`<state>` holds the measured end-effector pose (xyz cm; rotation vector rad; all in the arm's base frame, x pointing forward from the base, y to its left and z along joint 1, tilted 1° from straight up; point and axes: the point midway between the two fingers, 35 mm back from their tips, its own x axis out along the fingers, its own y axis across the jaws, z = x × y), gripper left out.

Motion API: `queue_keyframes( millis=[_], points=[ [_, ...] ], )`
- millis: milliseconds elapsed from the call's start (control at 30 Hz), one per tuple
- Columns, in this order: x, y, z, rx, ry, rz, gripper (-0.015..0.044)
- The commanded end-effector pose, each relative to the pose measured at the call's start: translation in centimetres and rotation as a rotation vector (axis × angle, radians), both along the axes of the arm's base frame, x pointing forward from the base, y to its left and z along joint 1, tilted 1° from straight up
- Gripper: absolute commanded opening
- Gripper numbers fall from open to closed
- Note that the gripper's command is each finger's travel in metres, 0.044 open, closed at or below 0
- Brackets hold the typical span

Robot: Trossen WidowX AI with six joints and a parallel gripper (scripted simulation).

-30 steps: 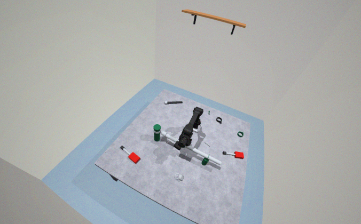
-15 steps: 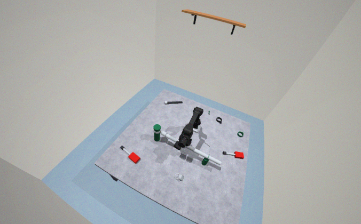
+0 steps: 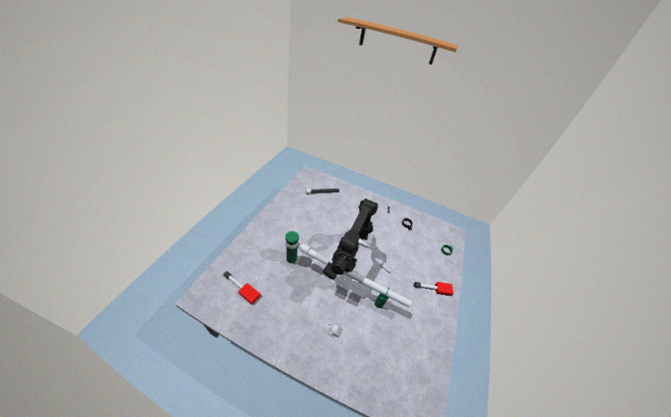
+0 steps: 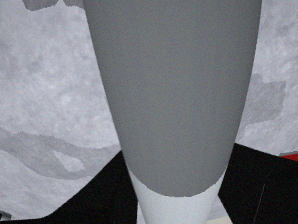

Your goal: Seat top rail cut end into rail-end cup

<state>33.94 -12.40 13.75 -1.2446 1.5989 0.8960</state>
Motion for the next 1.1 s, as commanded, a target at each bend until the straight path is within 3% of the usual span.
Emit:
queue_keyframes(
  millis=[0, 1067],
  points=[
    [-0.15, -0.39, 0.34, -0.011, 0.001, -0.002, 0.0],
    [-0.16, -0.66, 0.16, 0.0, 0.0, 0.0, 0.0]
  ],
)
